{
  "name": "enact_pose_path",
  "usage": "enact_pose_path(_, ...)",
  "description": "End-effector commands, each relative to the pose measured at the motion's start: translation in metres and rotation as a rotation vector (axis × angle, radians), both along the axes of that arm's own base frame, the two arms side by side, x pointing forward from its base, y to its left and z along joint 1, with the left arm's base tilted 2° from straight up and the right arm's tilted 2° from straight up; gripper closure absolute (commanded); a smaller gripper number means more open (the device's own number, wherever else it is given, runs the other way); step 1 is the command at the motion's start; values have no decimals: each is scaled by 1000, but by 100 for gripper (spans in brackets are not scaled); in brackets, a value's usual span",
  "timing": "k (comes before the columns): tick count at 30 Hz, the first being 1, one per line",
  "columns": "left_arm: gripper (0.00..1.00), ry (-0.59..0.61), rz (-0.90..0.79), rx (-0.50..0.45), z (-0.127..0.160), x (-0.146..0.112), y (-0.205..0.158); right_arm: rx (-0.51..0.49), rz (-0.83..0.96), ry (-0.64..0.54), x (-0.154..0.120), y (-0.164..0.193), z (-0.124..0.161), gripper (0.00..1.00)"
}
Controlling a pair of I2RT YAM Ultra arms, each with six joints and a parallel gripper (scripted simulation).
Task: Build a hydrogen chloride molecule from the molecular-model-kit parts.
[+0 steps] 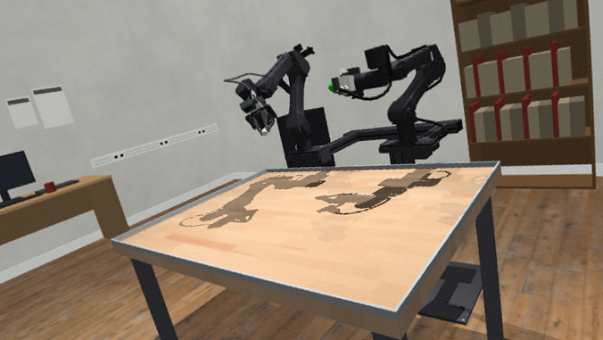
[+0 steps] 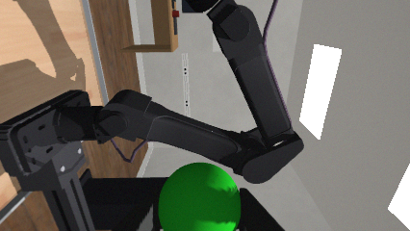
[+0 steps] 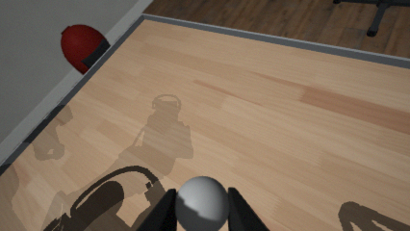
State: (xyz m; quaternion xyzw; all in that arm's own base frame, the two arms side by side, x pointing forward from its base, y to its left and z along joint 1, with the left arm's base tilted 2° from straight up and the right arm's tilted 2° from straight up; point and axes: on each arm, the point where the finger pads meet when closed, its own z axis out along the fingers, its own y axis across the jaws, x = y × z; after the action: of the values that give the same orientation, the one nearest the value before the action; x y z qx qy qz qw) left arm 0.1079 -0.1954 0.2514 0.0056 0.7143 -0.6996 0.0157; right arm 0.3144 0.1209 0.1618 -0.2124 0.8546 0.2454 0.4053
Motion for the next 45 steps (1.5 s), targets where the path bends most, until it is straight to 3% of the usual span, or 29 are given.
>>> enact_pose_path(1,100,-69,-15,-10,14,-3,-2,44,55,-76,-6,15,22,100)
enact_pose_path(45,100,-69,-15,-10,14,-3,-2,220,413,-299,-98,82,71,100)
